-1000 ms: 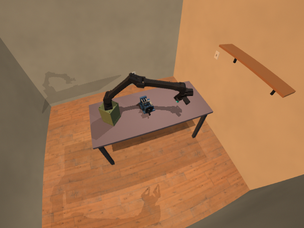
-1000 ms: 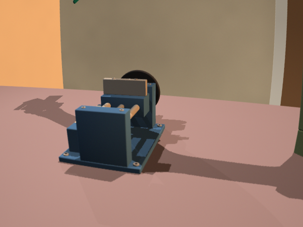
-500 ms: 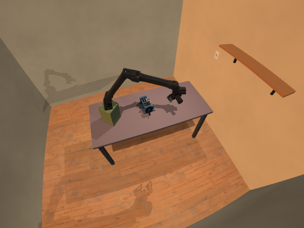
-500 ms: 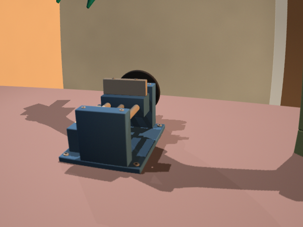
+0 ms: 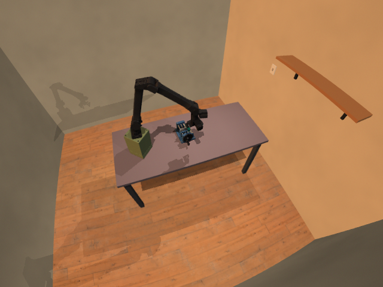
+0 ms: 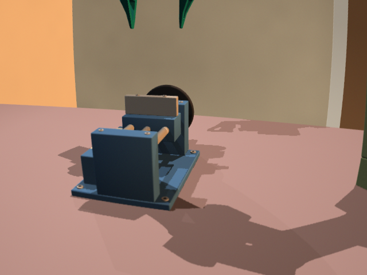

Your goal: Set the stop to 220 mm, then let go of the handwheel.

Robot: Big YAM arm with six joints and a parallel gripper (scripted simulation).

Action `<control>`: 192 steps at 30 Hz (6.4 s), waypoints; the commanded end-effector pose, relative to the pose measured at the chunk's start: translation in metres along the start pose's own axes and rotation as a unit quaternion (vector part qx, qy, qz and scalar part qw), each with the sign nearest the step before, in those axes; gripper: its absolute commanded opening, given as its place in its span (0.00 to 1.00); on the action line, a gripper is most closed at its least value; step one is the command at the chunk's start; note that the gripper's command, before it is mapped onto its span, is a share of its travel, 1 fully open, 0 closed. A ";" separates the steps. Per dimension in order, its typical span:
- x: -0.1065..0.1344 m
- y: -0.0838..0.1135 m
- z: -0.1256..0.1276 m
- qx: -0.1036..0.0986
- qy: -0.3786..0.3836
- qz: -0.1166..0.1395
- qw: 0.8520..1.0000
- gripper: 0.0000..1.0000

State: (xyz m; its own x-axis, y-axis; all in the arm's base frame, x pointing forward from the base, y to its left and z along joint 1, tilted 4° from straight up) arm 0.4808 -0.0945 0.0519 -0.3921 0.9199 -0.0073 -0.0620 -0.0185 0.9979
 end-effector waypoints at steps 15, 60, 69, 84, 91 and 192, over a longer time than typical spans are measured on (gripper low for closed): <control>0.012 0.001 -0.026 -0.008 -0.034 -0.047 0.998 1.00; 0.076 -0.077 0.064 0.003 -0.035 -0.036 0.999 0.53; 0.077 -0.069 0.063 0.001 -0.035 -0.037 0.999 0.53; 0.077 -0.069 0.063 0.001 -0.035 -0.037 0.999 0.53; 0.077 -0.069 0.063 0.001 -0.035 -0.037 0.999 0.53; 0.010 -0.126 -0.037 0.007 -0.026 -0.037 0.999 0.53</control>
State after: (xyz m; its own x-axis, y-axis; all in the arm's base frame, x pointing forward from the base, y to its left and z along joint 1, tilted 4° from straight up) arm 0.4435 -0.0935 -0.0718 -0.3326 0.9406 -0.0678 -0.0604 0.0505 0.9969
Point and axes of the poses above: the point where the finger pads meet when closed, its own y axis back along the fingers, its own z axis across the jaws, x = y × z, the point moved 4 cm from there along y, back along the fingers, and after that the axes turned 15 degrees about y, right-handed, at the moved point
